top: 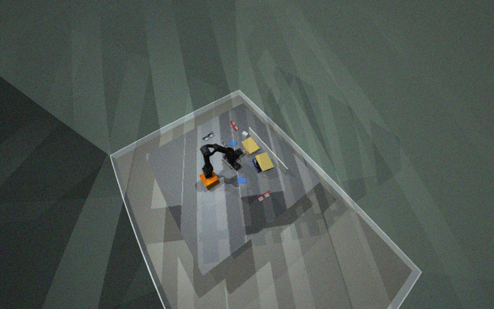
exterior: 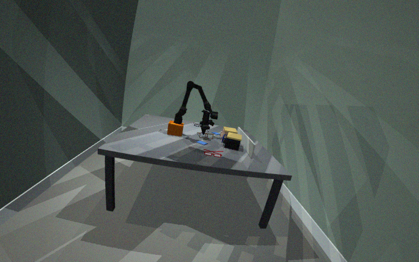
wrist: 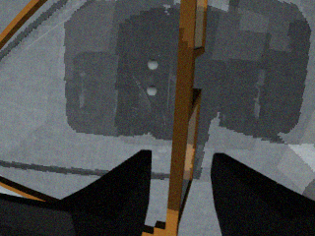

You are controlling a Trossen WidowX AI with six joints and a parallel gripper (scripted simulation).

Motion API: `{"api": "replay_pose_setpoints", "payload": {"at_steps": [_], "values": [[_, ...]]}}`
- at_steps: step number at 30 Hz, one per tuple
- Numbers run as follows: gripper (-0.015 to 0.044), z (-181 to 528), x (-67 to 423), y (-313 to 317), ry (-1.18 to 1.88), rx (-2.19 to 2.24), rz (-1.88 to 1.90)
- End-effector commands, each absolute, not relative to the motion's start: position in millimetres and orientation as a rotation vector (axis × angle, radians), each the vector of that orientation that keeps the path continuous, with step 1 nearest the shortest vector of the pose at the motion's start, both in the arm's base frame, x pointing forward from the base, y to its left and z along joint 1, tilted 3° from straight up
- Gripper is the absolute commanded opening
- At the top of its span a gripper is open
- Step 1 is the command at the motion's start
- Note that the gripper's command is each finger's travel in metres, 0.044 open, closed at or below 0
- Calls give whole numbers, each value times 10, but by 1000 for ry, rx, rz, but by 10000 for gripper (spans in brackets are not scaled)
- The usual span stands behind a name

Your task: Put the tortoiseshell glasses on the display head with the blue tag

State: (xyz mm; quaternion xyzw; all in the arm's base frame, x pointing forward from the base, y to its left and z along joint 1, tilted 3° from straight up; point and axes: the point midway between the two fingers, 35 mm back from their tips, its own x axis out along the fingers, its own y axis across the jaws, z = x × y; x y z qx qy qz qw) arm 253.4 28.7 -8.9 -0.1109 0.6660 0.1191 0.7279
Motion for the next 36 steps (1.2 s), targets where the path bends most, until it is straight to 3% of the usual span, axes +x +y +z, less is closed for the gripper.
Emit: {"api": "replay_pose_setpoints", "payload": {"at_steps": [1,18,19,36], "values": [[120,-176,2519,274,1474,-250,262],[120,-248,2506,303,1474,-249,262],[94,-243,2511,291,1474,-248,267],[0,-243,2511,291,1474,-248,267]]}}
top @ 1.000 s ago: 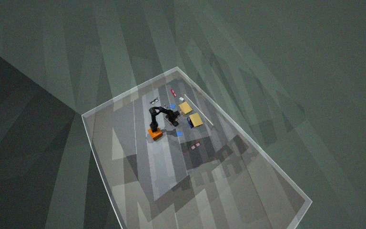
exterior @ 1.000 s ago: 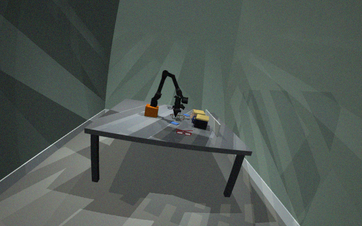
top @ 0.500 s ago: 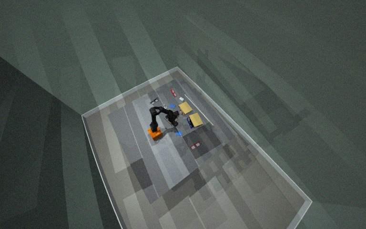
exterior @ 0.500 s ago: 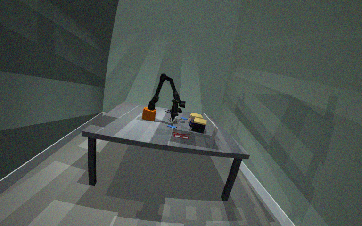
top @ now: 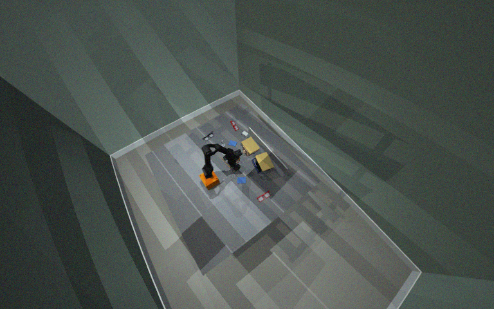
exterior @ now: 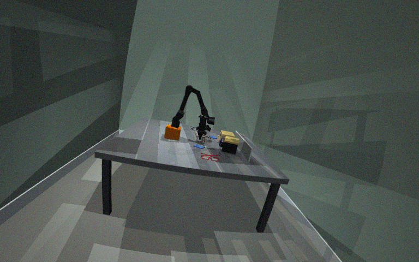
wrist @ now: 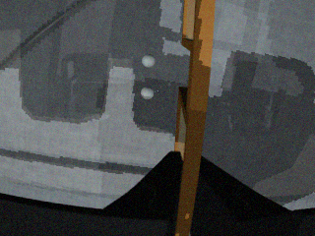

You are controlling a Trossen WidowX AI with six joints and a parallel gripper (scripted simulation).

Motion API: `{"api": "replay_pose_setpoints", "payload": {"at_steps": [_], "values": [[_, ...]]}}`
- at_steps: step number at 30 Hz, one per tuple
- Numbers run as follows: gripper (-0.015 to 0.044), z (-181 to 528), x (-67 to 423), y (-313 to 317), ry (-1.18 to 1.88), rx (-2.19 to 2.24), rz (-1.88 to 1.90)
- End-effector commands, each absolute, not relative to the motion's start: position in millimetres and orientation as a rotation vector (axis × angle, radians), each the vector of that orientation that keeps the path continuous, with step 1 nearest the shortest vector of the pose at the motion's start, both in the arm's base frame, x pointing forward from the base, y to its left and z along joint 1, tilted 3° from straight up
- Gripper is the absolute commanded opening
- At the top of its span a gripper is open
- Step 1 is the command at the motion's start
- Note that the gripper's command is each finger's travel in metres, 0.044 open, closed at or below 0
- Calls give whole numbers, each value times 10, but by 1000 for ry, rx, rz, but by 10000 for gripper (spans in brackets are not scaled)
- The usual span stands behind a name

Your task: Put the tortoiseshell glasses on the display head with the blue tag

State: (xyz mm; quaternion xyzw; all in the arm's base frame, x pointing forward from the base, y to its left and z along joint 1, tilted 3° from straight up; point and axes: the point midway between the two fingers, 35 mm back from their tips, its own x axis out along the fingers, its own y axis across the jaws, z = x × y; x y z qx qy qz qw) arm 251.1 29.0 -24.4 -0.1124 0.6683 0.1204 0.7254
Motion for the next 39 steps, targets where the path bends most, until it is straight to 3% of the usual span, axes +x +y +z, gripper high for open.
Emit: {"api": "replay_pose_setpoints", "payload": {"at_steps": [1,21,39], "values": [[0,-243,2511,291,1474,-248,267],[0,759,2488,281,1473,-250,262],[0,798,2574,765,1474,-246,266]]}}
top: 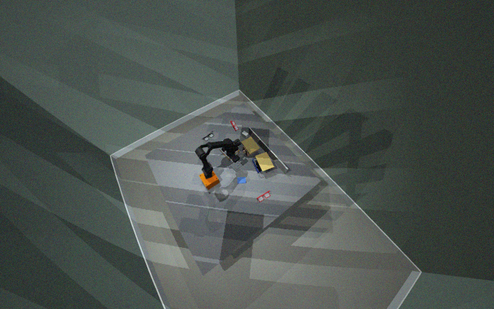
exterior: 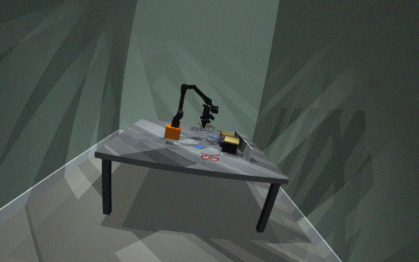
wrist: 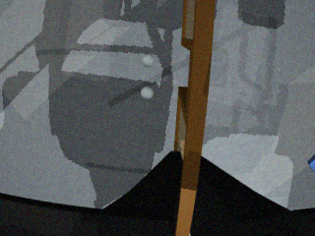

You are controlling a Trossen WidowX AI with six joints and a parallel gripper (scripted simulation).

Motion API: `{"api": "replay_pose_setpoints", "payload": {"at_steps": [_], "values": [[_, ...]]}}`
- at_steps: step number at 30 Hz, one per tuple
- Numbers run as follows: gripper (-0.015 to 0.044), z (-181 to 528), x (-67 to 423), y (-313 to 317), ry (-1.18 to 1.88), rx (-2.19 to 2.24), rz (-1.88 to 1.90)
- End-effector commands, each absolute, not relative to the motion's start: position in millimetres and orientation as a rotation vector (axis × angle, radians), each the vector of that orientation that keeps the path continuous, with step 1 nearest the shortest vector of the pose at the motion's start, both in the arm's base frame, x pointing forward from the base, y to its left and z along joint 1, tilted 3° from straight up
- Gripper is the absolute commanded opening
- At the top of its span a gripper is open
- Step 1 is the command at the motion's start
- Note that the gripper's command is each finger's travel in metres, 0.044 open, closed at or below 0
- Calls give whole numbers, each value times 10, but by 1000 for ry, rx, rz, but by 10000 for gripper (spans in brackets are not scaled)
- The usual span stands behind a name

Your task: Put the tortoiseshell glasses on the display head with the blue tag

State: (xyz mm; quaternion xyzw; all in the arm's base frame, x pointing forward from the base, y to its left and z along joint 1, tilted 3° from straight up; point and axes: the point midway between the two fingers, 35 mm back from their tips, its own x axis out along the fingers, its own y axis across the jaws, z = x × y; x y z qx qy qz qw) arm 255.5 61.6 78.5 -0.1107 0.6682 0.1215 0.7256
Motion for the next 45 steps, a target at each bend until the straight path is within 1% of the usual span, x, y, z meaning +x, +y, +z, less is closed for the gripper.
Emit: {"api": "replay_pose_setpoints", "payload": {"at_steps": [1,16,31,39,45], "values": [[0,800,2576,814,1474,-245,266],[0,821,2489,1564,1475,-239,272],[0,822,2175,2317,1474,-232,279],[0,810,2132,2391,1474,-231,280],[0,562,2160,2412,1474,-231,280]]}}
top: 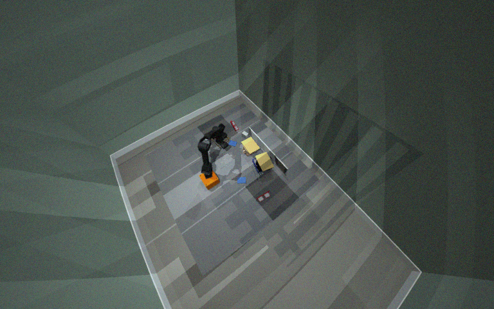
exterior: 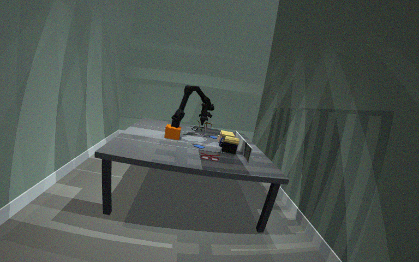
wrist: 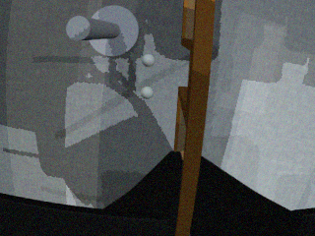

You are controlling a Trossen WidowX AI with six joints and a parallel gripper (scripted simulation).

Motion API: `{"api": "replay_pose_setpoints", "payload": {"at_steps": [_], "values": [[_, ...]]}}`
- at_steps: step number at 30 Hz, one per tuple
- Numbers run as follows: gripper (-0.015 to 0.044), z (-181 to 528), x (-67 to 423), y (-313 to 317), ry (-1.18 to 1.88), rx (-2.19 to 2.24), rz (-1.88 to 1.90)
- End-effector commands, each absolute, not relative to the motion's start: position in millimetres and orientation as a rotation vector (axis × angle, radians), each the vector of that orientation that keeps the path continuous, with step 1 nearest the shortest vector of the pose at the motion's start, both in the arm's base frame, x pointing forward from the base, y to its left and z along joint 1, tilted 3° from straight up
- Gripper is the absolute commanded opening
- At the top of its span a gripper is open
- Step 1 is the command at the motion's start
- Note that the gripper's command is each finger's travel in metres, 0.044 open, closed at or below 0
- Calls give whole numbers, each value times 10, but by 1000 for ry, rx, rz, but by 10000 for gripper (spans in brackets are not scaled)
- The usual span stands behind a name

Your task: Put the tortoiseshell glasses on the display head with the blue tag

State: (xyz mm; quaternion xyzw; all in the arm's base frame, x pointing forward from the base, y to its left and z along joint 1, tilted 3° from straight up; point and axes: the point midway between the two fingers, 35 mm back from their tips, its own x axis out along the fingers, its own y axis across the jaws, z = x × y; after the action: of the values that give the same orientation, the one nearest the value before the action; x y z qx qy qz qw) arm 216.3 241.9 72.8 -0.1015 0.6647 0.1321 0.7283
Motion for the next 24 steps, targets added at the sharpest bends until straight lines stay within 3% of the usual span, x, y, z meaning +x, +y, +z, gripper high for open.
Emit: {"api": "replay_pose_setpoints", "payload": {"at_steps": [1,24], "values": [[0,500,2164,2415,1474,-231,280],[0,210,2113,2335,1475,-232,279]]}}
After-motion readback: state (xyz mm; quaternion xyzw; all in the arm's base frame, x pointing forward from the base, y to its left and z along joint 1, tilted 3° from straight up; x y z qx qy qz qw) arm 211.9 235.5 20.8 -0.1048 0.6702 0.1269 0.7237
